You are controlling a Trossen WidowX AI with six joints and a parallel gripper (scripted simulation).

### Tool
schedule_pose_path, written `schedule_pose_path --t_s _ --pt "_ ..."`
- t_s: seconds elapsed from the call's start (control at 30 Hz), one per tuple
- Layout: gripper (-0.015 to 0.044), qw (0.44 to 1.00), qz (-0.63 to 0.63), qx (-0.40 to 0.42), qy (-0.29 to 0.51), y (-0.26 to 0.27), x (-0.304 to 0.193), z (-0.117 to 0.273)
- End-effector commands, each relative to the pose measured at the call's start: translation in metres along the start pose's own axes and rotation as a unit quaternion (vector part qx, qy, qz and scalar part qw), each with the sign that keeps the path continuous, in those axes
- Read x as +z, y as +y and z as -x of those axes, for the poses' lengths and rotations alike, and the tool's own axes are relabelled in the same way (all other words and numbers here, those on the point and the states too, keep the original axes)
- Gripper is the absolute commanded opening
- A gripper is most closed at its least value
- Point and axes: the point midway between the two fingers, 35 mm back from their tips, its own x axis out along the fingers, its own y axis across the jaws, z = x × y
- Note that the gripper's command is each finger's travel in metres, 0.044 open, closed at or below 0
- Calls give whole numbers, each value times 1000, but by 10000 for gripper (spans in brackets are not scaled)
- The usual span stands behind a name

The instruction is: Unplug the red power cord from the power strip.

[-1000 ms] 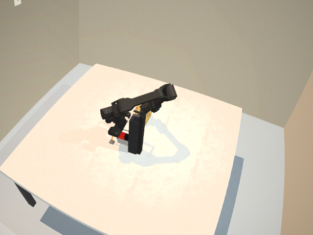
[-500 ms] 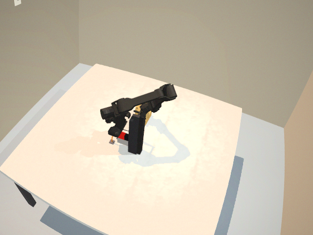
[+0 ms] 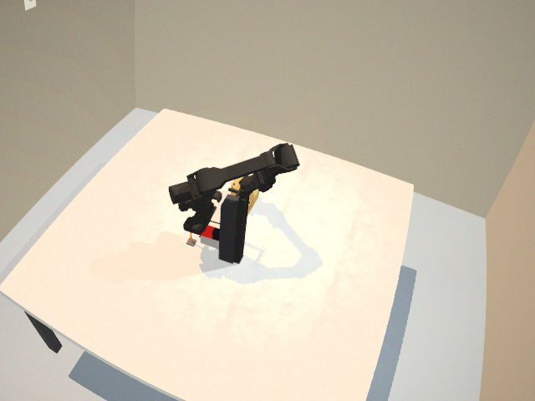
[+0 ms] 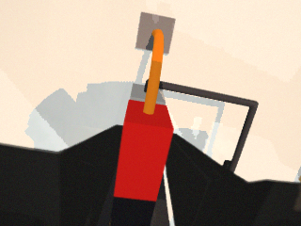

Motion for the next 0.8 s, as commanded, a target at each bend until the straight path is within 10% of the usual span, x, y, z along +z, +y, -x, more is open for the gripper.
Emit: schedule_pose_path --t_s 0.0,0.4,0.77 --pt "0 1000 -2 4 -23 1 25 6" --pt "0 1000 -3 5 -23 0 44 10" --pt "289 1000 -3 6 -22 0 34 6"
